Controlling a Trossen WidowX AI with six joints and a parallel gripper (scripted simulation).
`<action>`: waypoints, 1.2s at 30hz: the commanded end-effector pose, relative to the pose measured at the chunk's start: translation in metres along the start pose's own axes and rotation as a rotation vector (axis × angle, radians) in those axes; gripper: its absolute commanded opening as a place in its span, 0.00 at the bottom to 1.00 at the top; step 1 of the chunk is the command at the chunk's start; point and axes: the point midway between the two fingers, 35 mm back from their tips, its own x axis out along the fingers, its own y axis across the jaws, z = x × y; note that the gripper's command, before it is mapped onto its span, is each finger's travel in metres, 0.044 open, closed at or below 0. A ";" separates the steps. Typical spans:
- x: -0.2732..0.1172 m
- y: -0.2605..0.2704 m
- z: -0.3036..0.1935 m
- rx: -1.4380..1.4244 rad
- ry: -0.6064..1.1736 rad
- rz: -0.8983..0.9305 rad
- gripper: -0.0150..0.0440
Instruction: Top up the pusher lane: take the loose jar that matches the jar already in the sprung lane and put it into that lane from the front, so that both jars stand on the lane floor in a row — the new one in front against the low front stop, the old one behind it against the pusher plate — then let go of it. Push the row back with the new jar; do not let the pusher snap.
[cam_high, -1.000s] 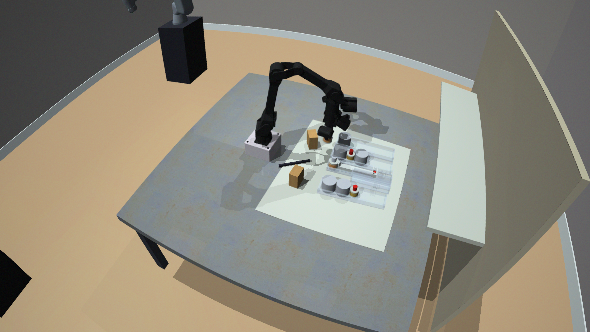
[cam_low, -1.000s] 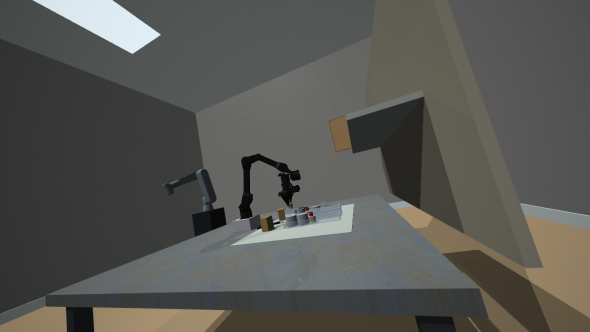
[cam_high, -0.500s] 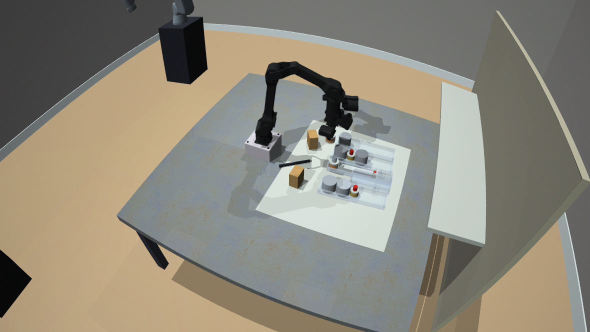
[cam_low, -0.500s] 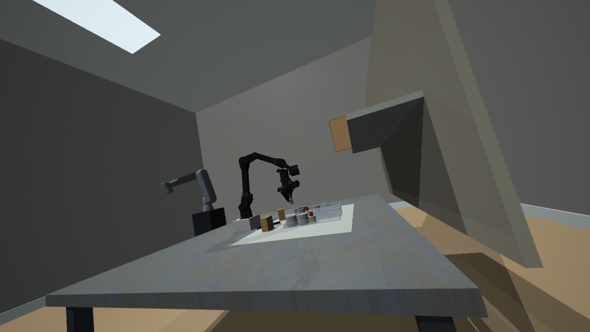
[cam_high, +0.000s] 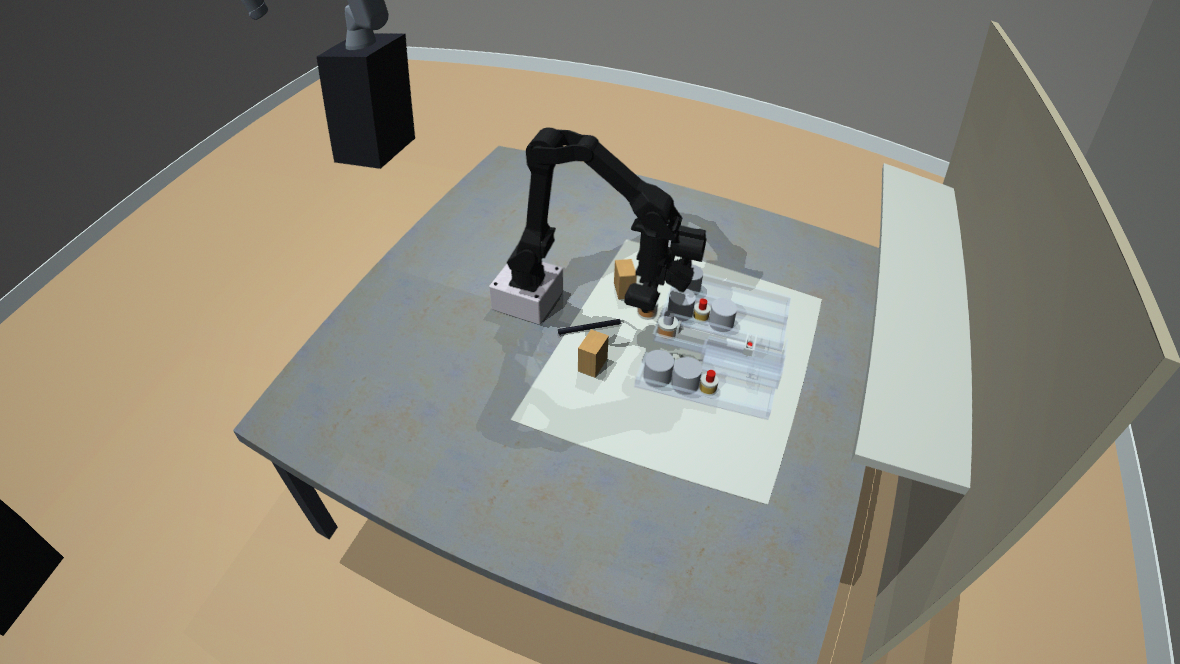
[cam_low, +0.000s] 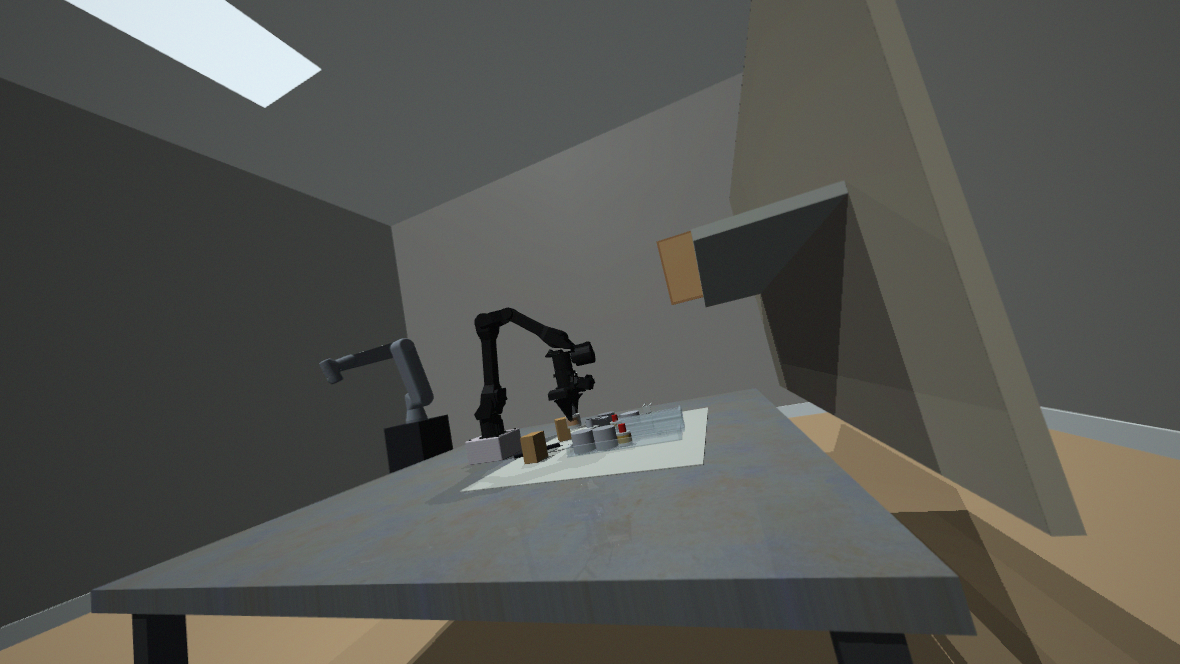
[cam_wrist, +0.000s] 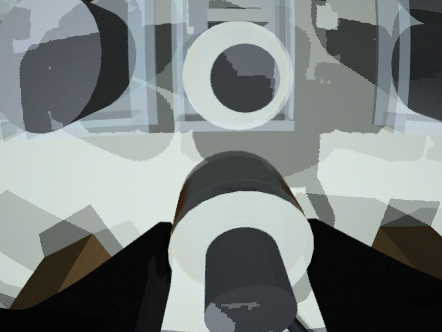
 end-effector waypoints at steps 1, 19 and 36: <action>0.005 -0.002 0.000 -0.012 -0.006 -0.002 0.25; 0.024 -0.002 0.003 -0.012 -0.006 -0.002 0.25; 0.024 -0.002 0.010 -0.012 -0.007 -0.002 0.25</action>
